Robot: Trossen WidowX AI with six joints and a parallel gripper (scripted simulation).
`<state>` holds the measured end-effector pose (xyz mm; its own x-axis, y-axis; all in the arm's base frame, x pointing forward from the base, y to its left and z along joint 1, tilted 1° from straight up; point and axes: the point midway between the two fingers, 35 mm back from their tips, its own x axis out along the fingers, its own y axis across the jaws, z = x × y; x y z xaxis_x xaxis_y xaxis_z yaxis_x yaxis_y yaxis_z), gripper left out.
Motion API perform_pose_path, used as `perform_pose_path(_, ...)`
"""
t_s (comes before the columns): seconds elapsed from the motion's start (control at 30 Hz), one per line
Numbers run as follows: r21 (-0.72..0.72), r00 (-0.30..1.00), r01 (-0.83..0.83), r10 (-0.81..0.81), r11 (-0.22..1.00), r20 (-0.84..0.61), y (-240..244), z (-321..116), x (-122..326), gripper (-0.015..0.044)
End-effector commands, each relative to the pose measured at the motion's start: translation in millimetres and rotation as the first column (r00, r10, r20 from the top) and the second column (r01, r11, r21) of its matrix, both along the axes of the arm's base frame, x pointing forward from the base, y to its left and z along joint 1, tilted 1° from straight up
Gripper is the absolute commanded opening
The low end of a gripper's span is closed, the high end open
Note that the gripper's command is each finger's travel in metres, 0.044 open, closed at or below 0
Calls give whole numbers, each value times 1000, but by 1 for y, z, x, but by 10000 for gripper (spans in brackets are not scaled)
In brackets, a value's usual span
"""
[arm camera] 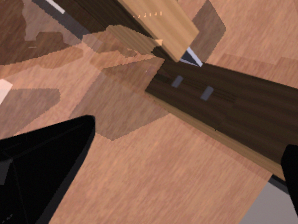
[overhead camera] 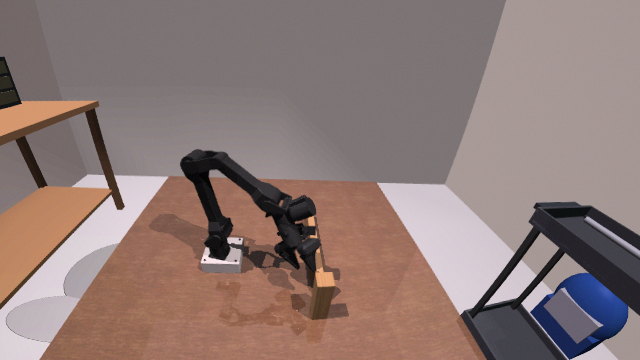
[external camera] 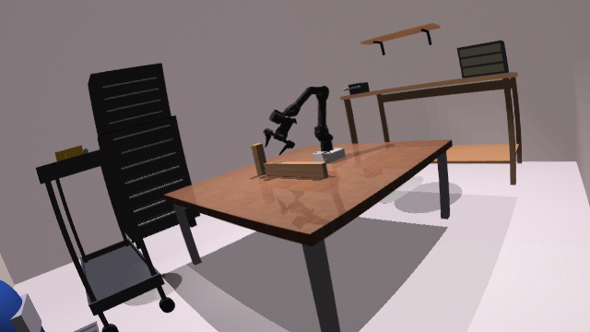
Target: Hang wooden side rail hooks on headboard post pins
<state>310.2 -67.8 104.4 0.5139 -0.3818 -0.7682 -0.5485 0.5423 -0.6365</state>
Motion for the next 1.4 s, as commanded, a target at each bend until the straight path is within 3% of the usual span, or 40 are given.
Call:
perform_pose_path(0.0, 188, 887, 396, -427, 899, 175, 1, -8, -3, 440)
perform_pose_path(0.3, 536, 459, 625, -822, 568, 336, 2, -2, -5, 440)
perform_pose_path(0.6, 857, -44, 461, -959, 229, 280, 5, 7, -8, 440)
perform_pose_path(1.37, 862, -54, 455, -959, 223, 277, 5, 8, -8, 440)
